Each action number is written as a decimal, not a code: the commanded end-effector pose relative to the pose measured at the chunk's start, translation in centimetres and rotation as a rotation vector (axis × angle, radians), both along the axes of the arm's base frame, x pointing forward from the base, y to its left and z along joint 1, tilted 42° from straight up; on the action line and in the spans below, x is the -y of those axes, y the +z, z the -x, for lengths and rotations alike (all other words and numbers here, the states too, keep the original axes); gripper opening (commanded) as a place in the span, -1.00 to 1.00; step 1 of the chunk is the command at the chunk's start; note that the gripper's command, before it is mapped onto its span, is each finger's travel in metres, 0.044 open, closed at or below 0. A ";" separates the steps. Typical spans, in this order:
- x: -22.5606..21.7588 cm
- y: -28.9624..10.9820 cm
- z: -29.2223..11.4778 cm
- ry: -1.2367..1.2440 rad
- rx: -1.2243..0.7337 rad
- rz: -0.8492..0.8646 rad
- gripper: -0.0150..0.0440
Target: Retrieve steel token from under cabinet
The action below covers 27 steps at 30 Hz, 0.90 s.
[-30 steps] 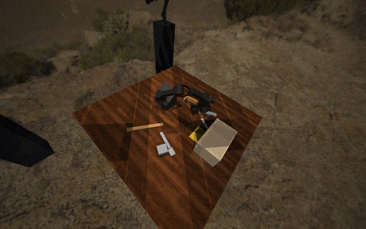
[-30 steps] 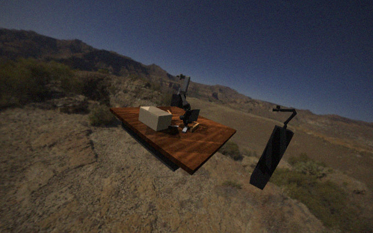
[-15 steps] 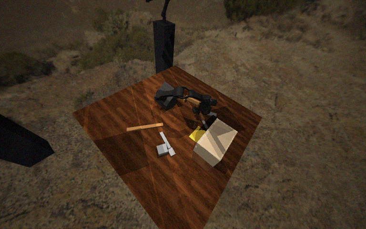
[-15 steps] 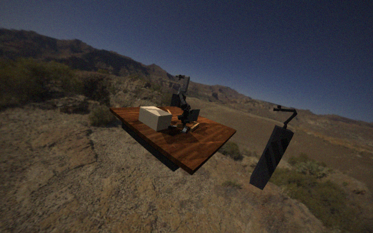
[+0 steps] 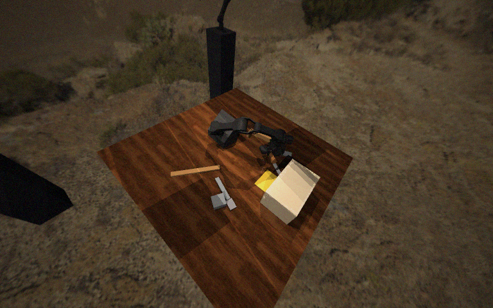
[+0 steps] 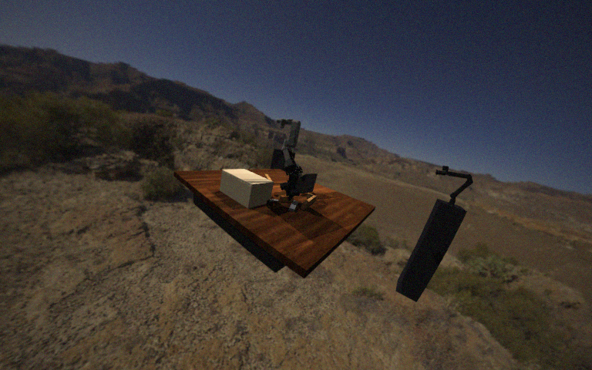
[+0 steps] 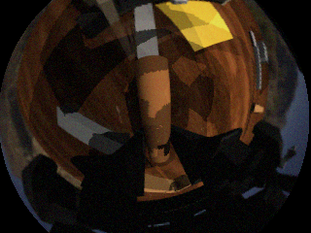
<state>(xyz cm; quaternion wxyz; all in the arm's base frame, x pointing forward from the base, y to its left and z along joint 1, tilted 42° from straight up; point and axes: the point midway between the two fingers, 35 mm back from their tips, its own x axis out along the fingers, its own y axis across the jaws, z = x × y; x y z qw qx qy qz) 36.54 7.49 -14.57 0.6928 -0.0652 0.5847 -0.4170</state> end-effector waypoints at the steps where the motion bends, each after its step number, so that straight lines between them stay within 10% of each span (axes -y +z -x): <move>1: 0.4 0.3 0.1 -0.003 0.000 -0.002 -0.49; 27: 1.9 1.5 1.3 -0.003 -0.001 0.000 -0.49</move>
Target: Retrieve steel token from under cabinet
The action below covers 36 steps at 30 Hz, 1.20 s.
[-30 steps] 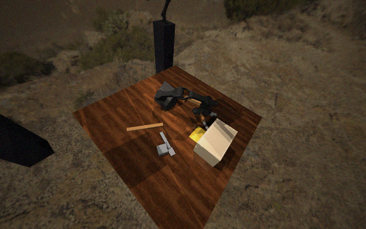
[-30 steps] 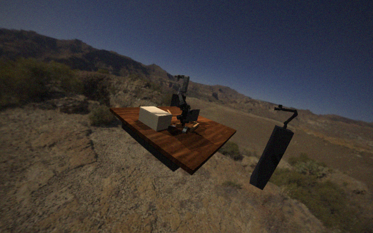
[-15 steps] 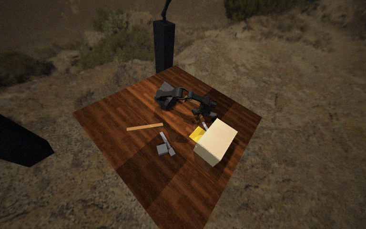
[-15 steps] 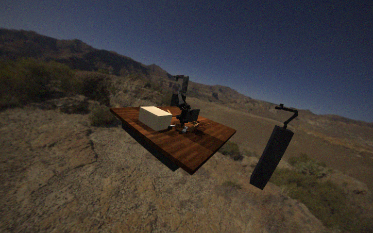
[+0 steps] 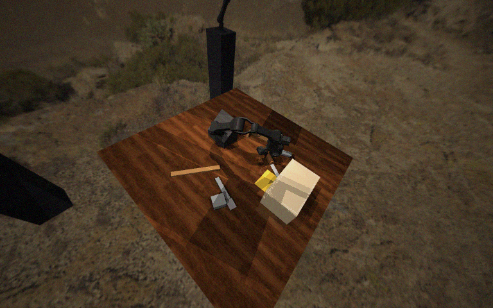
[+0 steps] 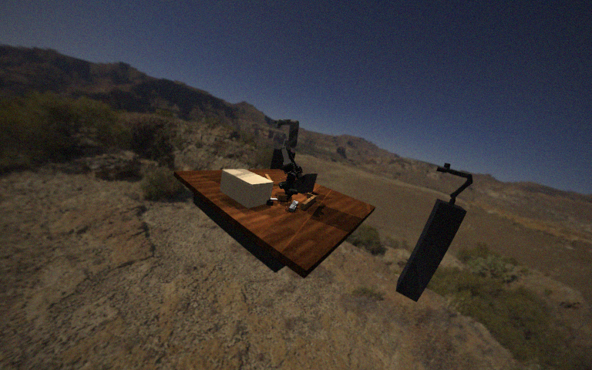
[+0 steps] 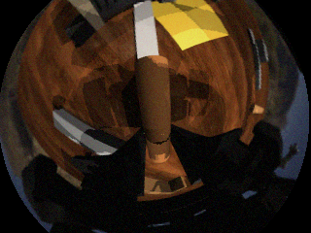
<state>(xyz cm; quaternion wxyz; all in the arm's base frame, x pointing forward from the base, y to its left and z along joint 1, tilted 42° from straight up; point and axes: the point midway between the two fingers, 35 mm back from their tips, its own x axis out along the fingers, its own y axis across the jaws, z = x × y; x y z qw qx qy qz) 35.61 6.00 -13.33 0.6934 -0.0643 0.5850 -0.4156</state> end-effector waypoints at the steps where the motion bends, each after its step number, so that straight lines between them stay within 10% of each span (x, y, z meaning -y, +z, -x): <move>1: 0.5 0.3 0.4 -0.005 -0.002 0.003 -0.49; 36: 2.7 2.2 2.1 -0.005 -0.004 0.005 -0.49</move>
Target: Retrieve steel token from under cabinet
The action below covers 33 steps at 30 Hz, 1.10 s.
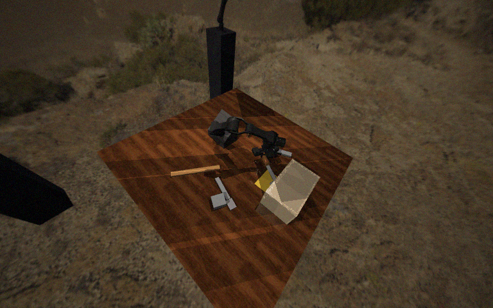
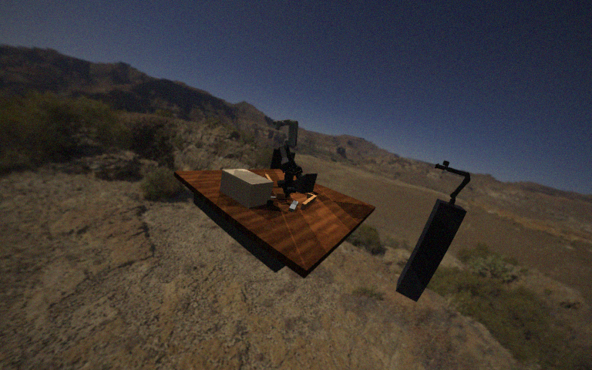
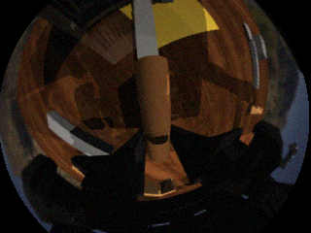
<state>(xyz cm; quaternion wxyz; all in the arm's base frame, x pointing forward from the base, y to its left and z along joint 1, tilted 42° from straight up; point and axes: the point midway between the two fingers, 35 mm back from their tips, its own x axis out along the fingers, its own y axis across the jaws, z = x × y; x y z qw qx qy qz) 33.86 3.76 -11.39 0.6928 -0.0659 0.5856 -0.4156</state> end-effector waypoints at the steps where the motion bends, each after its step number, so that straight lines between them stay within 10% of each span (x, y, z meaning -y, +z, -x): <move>1: 0.6 0.3 0.4 -0.006 -0.001 0.003 -0.49; 33: 0.9 0.7 2.4 -0.006 -0.003 0.003 -0.49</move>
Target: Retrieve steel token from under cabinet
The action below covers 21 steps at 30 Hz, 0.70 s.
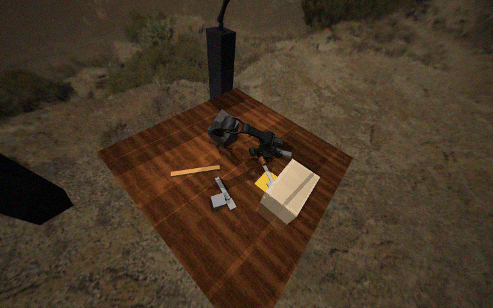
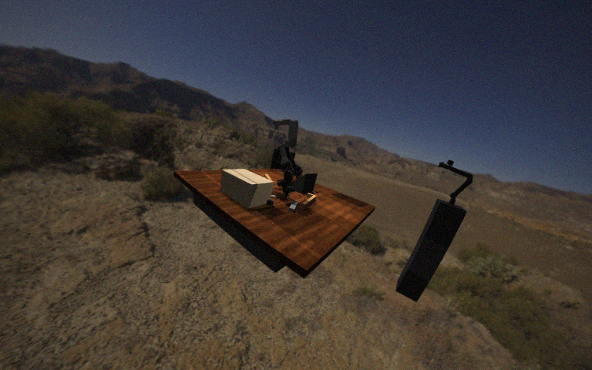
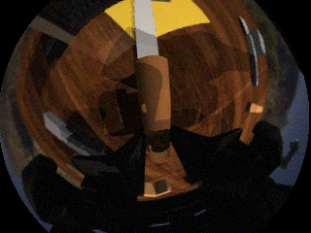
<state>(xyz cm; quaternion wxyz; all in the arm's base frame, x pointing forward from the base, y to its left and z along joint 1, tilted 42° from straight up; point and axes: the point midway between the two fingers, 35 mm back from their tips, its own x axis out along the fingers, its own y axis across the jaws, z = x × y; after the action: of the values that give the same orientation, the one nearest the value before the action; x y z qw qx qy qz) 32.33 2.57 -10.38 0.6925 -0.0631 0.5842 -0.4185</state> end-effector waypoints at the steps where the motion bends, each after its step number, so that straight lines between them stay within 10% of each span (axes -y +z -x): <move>1: -0.4 -0.4 1.0 0.001 -0.007 0.002 -0.49; 21: -2.2 -1.8 4.4 0.001 -0.009 0.000 -0.49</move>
<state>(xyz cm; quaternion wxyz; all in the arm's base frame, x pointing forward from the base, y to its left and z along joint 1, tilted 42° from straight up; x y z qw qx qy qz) 28.89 4.50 -11.82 0.6923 -0.0631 0.5850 -0.4178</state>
